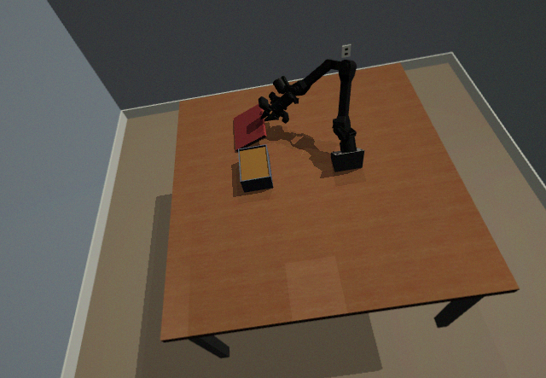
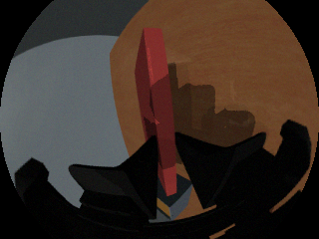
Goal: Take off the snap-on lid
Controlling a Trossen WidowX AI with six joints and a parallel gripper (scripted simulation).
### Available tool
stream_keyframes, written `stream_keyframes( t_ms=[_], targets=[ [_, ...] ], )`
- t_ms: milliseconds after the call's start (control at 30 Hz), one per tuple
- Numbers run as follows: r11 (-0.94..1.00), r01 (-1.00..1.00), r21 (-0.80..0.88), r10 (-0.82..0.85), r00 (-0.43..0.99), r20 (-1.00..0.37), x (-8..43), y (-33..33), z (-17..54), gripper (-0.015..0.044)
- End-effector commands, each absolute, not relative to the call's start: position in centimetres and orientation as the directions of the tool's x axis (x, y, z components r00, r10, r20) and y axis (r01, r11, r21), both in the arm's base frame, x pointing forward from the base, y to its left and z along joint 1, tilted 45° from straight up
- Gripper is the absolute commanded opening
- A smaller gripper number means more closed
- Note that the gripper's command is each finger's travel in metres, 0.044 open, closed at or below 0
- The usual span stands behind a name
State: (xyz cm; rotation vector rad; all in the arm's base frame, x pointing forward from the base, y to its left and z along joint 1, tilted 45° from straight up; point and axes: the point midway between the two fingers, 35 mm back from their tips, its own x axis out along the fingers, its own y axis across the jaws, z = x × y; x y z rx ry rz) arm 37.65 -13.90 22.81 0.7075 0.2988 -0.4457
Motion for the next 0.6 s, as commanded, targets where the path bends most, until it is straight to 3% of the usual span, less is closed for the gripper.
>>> stream_keyframes(
  t_ms=[0,500,567],
  targets=[
    [0.666,0.509,0.546,-0.299,0.852,-0.43,37.6,-14.5,21.7,0.0],
    [0.666,0.509,0.545,-0.299,0.852,-0.43,37.8,-15.3,20.8,0.0],
    [0.667,0.505,0.548,-0.297,0.855,-0.425,37.8,-14.9,21.9,0.0053]
  ],
)
